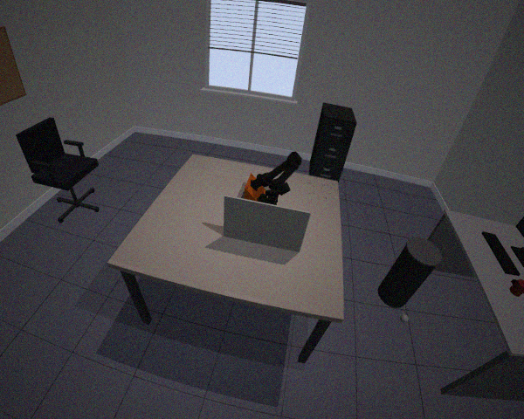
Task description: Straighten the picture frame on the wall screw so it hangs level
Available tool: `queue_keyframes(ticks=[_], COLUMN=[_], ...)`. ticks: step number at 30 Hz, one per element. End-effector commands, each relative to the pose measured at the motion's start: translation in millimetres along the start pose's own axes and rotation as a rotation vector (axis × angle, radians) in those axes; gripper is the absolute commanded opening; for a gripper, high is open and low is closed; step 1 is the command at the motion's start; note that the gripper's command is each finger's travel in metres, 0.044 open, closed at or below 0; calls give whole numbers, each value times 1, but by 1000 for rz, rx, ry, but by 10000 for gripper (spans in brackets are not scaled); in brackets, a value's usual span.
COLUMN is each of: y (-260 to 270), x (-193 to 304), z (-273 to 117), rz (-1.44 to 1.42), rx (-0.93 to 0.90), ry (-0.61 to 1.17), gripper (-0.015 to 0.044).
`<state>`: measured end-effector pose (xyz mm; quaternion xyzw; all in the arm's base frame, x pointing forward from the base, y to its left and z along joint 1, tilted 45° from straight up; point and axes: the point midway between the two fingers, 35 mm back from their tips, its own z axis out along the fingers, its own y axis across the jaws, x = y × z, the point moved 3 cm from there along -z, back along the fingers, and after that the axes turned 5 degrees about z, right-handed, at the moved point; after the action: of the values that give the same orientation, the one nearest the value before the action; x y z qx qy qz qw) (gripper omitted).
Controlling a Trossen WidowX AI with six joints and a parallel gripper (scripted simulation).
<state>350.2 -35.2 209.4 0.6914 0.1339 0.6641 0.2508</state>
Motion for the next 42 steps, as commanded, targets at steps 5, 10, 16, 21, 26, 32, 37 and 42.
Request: queue_keyframes(ticks=[5,10,16,21,26,32,37,42], y=[1,0,-1,-1,-1,-2,-3,-3], x=[0,0,0,-1,-1,0,0,0], z=[0,0,0,0,0,0,0,0], rz=[4,0,-1,-5,-17,-86,-115,-141], rx=[-17,-4,-4,-3,-3,-3,-3,-3], ry=[0,-1,-1,-3,-3,-4,-4,-5], gripper=[0,0,0,0,0,0,0,0])
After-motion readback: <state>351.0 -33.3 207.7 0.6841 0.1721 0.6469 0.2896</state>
